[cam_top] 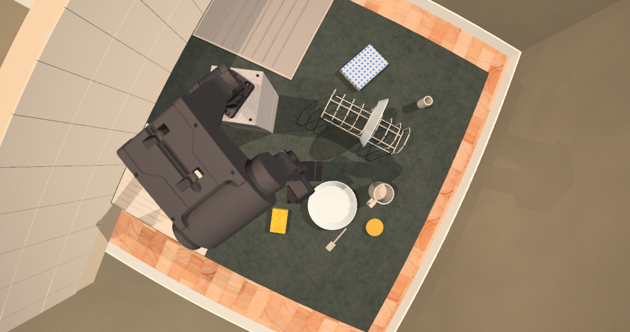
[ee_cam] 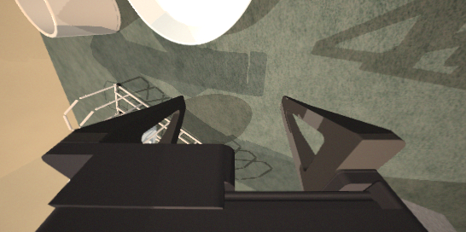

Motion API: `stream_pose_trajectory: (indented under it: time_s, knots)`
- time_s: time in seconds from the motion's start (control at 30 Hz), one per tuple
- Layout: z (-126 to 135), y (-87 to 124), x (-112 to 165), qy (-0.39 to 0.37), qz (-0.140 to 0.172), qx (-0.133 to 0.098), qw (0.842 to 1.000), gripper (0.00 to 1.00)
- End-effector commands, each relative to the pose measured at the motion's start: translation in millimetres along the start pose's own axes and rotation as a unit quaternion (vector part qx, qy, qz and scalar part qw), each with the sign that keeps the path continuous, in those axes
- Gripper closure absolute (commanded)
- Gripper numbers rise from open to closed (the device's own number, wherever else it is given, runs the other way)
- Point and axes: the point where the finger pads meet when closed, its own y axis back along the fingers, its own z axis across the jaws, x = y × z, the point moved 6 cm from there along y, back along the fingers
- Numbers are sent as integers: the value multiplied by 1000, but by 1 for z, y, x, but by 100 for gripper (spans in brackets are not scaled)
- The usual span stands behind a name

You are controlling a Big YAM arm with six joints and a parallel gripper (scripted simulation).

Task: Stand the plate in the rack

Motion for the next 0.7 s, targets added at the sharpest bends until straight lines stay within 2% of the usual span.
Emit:
stream_pose_trajectory:
  time_s: [0.0, 0.07, 0.1, 0.13, 0.23, 0.33, 0.37, 0.43, 0.63, 0.67]
  knots:
    - [0, -5, 2, -97, -41, -13, 994, 0]
    - [0, -5, 2, -97, -41, -13, 994, 0]
    - [1, -5, 0, -127, -58, -21, 990, 0]
    - [1, -5, 0, -127, -58, -21, 990, 0]
    - [4, -3, -4, -182, -89, -40, 978, 0]
    - [5, -2, -6, -207, -102, -50, 972, 0]
    - [6, -1, -8, -230, -113, -61, 965, 0]
    - [6, -1, -8, -230, -113, -61, 965, 0]
    - [10, 6, -14, -320, -153, -107, 929, 0]
    - [10, 6, -14, -320, -153, -107, 929, 0]
